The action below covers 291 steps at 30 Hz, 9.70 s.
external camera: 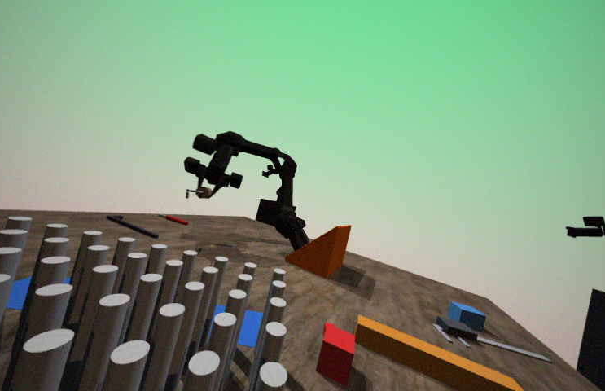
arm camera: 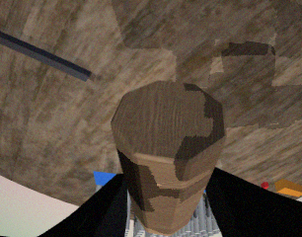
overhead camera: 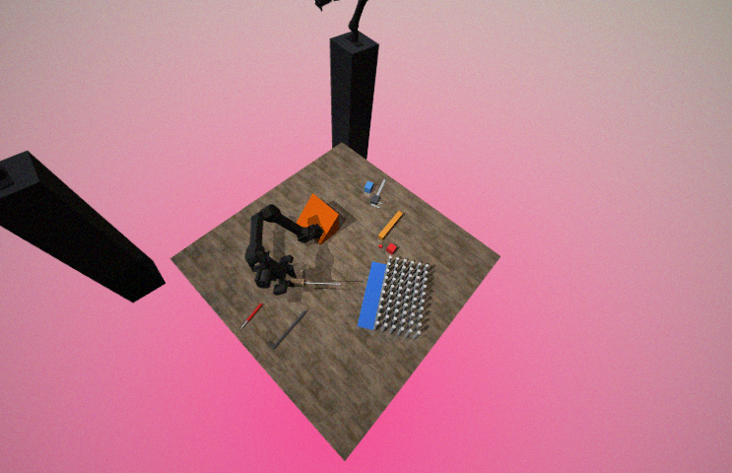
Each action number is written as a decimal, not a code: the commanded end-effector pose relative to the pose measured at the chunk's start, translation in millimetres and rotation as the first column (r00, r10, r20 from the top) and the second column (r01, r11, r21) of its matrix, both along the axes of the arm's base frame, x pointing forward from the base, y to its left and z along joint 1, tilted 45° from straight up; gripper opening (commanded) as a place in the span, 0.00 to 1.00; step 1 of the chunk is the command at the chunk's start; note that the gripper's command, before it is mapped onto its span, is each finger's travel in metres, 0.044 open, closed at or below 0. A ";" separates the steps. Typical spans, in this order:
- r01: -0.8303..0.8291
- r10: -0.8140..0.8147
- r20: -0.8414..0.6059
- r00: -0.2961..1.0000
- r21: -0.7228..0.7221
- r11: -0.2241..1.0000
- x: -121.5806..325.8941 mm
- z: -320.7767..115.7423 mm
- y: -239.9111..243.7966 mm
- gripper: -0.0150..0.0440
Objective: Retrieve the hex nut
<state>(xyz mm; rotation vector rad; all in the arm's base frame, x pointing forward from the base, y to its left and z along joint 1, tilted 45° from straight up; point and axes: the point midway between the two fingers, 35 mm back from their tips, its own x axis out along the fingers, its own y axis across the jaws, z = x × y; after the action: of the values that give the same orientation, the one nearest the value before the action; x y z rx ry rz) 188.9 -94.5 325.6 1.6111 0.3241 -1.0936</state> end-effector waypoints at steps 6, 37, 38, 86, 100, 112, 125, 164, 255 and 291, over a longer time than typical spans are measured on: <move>0.029 -0.028 -0.045 0.999 0.027 0.999 21.5 -22.9 15.6 0.25; 0.117 -0.119 -0.065 0.991 -0.041 0.992 63.1 -83.2 92.1 0.25; 0.119 -0.121 -0.061 0.991 -0.045 0.992 63.7 -84.9 95.1 0.25; 0.116 -0.097 0.163 0.982 -0.110 0.987 72.1 -162.0 160.9 0.25; 0.115 -0.096 0.170 0.981 -0.105 0.988 81.2 -202.1 118.3 0.25; 0.108 -0.082 0.194 0.977 -0.126 0.986 78.6 -230.2 82.9 0.25; 0.107 -0.080 0.196 0.977 -0.128 0.986 80.5 -232.8 83.2 0.25; 0.107 -0.081 0.197 0.977 -0.127 0.986 94.7 -238.6 91.0 0.25; 0.110 -0.084 0.202 0.976 -0.124 0.986 130.9 -252.6 111.7 0.25; 0.110 -0.084 0.203 0.976 -0.122 0.986 146.2 -258.8 121.2 0.25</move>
<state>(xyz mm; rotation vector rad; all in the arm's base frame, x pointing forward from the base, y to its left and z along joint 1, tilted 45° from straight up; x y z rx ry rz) 330.2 23.3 64.6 1.5983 0.0483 -1.0076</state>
